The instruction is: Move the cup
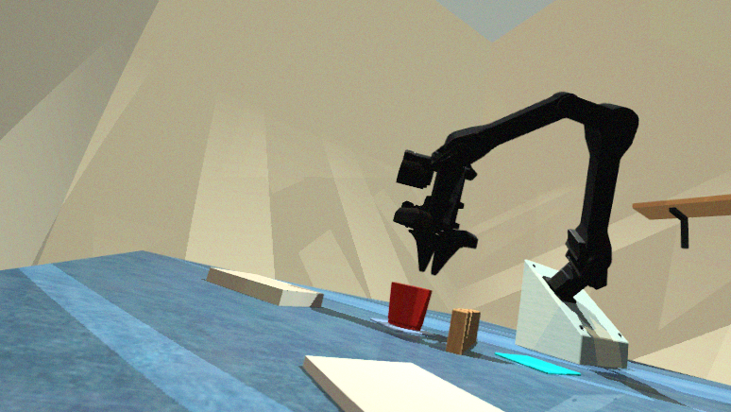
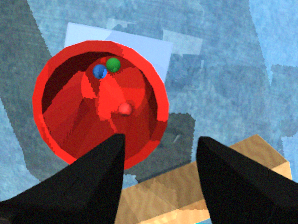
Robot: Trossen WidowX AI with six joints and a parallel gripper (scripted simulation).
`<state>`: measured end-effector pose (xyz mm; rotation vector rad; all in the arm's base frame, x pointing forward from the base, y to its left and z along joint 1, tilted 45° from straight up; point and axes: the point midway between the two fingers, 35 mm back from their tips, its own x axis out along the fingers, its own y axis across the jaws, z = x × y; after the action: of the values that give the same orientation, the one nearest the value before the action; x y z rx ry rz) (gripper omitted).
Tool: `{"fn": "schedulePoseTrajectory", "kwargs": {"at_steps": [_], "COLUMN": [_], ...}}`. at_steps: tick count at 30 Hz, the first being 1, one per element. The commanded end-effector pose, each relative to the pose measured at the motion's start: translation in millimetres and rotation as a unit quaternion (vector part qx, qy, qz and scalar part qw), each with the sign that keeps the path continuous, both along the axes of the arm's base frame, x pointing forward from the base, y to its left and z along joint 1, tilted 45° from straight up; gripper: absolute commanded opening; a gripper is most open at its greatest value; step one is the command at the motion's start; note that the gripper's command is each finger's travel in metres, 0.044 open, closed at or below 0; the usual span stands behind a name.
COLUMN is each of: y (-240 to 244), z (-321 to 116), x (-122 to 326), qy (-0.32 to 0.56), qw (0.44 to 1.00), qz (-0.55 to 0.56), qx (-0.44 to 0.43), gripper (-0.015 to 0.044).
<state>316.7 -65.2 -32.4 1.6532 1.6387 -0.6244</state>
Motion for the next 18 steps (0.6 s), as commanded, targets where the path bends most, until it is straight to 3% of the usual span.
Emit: {"fn": "schedulePoseTrajectory", "kwargs": {"at_steps": [1,18], "y": [2.1,13.6], "z": [-5.4,-17.8], "x": [-2.1,0.3], "qy": [0.048,0.048], "qw": [0.997,0.997], "qz": [-0.035,-0.035], "qx": [0.041,0.041], "gripper": [0.0148,0.0148]}}
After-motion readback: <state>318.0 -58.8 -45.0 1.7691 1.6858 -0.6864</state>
